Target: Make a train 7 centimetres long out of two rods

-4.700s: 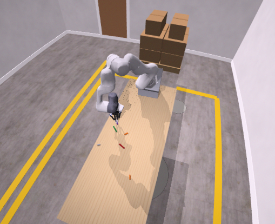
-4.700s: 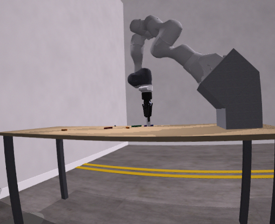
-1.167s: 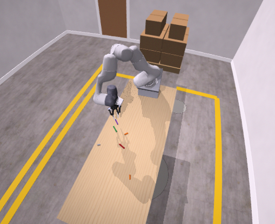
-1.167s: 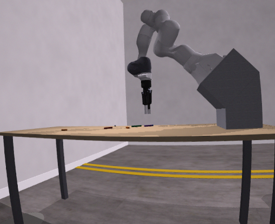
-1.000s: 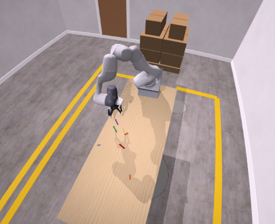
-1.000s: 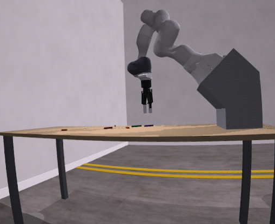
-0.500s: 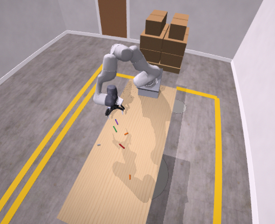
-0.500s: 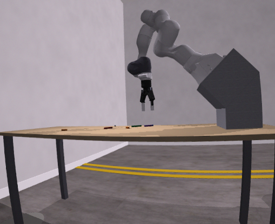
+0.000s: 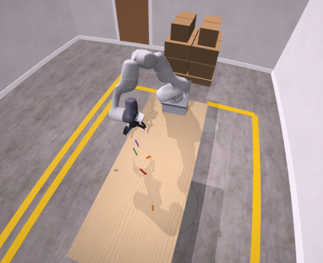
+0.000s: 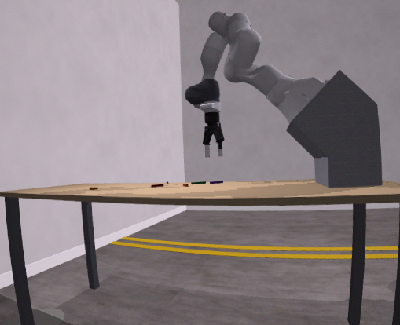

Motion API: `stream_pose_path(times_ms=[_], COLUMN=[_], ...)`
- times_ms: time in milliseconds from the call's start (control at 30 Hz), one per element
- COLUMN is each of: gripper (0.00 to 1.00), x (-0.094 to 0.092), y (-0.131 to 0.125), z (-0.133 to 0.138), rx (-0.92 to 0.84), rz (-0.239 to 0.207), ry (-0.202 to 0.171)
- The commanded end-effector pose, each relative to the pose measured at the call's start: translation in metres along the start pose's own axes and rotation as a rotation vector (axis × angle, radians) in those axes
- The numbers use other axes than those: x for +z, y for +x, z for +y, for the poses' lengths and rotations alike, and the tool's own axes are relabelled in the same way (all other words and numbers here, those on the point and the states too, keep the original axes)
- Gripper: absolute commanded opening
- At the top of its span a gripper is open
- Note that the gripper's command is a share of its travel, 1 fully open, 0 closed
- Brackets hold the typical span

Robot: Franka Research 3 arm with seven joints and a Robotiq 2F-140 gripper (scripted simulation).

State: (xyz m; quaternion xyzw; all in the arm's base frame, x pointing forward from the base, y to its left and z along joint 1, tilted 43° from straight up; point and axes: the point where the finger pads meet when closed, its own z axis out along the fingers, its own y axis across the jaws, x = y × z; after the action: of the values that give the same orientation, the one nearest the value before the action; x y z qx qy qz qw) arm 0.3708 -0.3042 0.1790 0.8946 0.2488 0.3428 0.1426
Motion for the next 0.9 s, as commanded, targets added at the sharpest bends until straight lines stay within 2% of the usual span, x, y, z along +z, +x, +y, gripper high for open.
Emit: stream_pose_path(times_ms=[0,67,267,400,867], gripper=[1.00,1.00,1.00,1.00,1.00], x=[-0.016,-0.016,-0.043,-0.054,-0.056], y=[-0.004,-0.004,-0.003,-0.003,-0.003], z=[-0.004,-0.004,-0.004,-0.004,-0.004], rx=[-0.011,-0.011,-0.011,-0.011,-0.011], rz=[-0.012,-0.012,-0.012,-0.012,-0.012], ry=[0.013,0.013,0.013,0.013,0.013])
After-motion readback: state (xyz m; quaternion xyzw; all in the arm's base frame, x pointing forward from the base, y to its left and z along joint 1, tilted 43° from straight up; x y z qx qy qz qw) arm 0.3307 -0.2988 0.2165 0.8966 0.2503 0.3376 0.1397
